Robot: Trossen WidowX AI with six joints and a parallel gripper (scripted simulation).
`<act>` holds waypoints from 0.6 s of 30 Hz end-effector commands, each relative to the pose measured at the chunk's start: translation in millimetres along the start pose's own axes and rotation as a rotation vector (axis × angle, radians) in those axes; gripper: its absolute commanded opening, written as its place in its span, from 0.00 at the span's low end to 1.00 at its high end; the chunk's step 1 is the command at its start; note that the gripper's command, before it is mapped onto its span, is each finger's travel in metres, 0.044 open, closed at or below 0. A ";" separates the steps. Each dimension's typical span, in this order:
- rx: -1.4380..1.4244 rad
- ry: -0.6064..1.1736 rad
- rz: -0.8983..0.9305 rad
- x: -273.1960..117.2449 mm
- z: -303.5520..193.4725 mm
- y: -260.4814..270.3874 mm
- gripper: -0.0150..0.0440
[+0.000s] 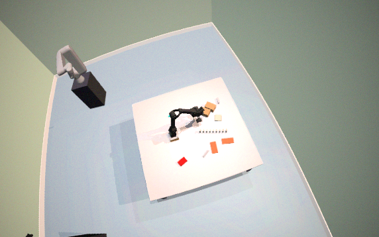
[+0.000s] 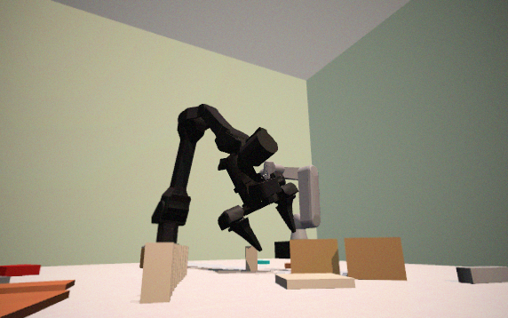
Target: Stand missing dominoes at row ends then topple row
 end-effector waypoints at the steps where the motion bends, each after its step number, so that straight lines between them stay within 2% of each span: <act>1: 0.241 0.197 -0.399 -58.0 -40.3 16.1 1.00; 15: 0.251 0.211 -0.422 -62.2 -44.1 16.5 1.00; 18: 0.251 0.211 -0.422 -49.4 -46.5 11.5 1.00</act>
Point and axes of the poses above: the point midway between the two fingers, 35 mm back from their tips, its own x axis out along the fingers, its own y axis across the jaws, z = x × y, the point moved 1 cm from there along -x, back along the fingers, and after that the axes turned 8 degrees about -x, right-handed, at the moved point
